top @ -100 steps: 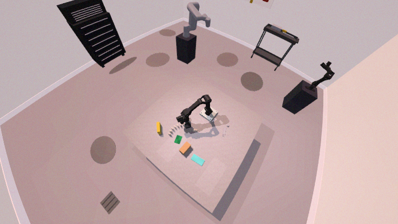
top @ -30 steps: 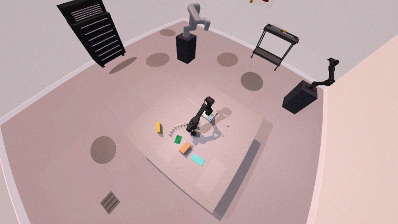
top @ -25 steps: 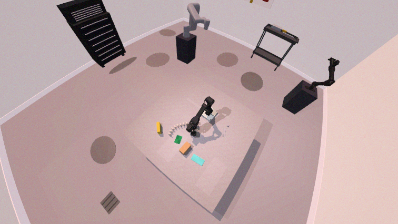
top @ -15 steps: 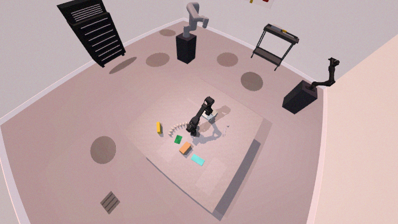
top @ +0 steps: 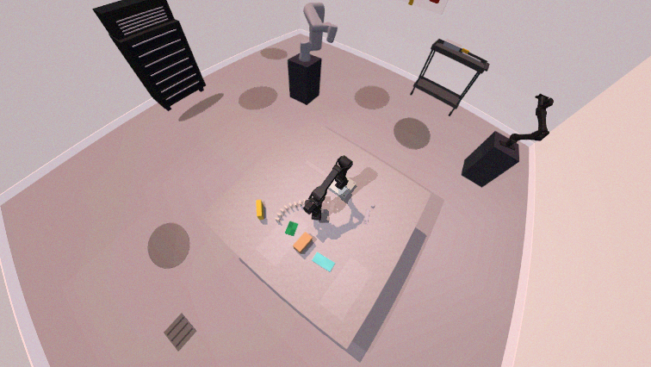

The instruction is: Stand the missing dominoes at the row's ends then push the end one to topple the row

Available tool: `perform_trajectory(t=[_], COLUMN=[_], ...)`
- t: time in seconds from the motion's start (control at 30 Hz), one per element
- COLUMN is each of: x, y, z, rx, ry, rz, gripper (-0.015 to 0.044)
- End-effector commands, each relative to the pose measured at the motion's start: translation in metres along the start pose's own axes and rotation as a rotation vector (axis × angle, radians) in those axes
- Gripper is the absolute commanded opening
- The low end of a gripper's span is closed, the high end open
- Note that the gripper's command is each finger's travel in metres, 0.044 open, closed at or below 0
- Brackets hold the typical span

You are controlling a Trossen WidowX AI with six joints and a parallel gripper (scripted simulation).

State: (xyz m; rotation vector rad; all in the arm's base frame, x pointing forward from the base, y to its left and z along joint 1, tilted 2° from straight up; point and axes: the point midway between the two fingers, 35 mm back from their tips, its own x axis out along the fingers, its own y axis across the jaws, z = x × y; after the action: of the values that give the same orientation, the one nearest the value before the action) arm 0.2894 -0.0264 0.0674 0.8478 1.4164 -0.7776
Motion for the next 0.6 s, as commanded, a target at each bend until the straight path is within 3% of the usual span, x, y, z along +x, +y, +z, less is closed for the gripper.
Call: perform_trajectory(t=[0.0,0.17,0.33,0.57], x=[-0.040,-0.099,-0.106,-0.107], y=[0.002,0.002,0.003,0.042], z=[0.002,0.004,0.003,-0.041], rx=[-0.005,-0.005,-0.026,-0.845], ry=[-0.010,-0.011,-0.011,-0.015], rz=[0.015,0.015,0.015,0.013], gripper=[0.0107,0.0107,0.0107,0.0107])
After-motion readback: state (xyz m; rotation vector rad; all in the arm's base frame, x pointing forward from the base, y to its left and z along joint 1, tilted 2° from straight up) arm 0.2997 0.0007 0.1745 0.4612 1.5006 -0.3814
